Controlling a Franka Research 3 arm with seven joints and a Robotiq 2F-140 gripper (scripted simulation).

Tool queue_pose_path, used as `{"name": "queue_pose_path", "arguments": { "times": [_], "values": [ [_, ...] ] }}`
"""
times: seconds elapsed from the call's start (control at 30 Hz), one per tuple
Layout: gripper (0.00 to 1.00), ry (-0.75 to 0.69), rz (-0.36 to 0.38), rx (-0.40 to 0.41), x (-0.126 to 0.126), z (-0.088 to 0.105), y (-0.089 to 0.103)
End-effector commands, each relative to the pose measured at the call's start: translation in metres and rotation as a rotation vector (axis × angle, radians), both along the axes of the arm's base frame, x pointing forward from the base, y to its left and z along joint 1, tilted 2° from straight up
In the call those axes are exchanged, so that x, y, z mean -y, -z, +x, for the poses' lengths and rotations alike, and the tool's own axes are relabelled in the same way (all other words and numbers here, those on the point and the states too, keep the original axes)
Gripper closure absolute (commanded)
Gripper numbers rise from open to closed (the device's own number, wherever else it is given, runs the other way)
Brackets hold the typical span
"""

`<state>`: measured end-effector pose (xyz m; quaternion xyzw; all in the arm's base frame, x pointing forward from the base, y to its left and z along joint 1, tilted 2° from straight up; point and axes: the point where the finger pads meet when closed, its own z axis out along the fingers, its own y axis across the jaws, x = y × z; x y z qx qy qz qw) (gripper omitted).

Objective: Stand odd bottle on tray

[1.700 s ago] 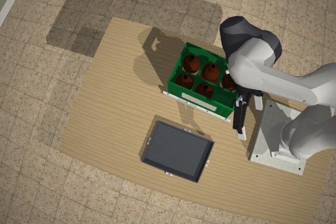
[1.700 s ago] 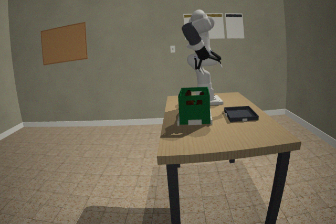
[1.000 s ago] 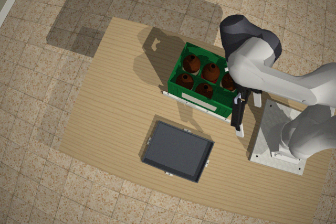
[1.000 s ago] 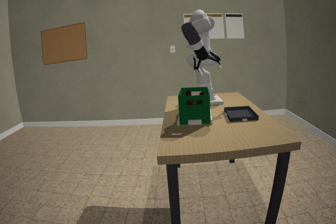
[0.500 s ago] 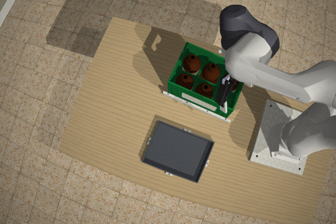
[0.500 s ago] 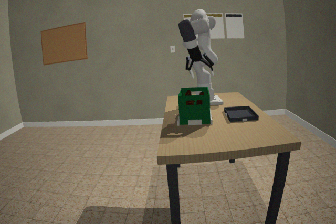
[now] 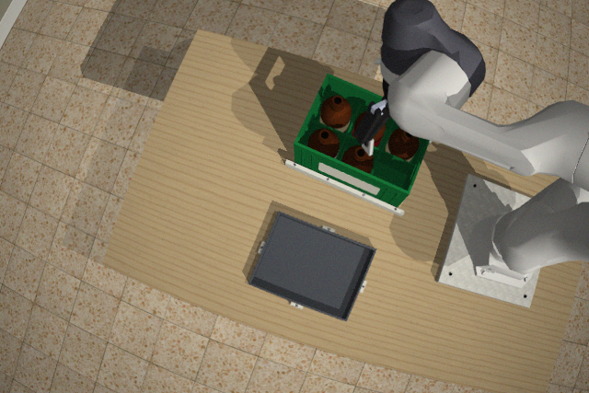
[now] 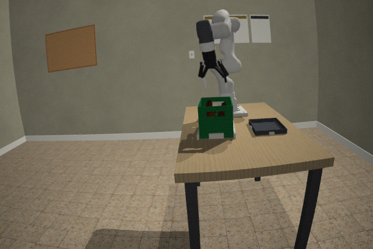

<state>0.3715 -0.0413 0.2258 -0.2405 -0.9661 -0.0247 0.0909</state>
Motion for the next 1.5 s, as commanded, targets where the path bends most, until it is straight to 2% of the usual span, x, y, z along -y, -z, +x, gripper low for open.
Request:
{"name": "queue_pose_path", "arguments": {
  "times": [0.0, 0.2, 1.1, 1.13, 1.47],
  "values": [
    [0.00, 0.133, -0.078, 0.066, 0.019, 0.031, 0.000],
    [0.00, 0.204, -0.128, 0.133, 0.039, 0.057, -0.004],
    [0.00, 0.205, -0.128, 0.133, 0.039, 0.057, -0.004],
    [0.90, 0.205, -0.128, 0.133, 0.039, 0.057, -0.004],
    [0.90, 0.205, -0.128, 0.133, 0.039, 0.057, -0.004]
  ]
}}
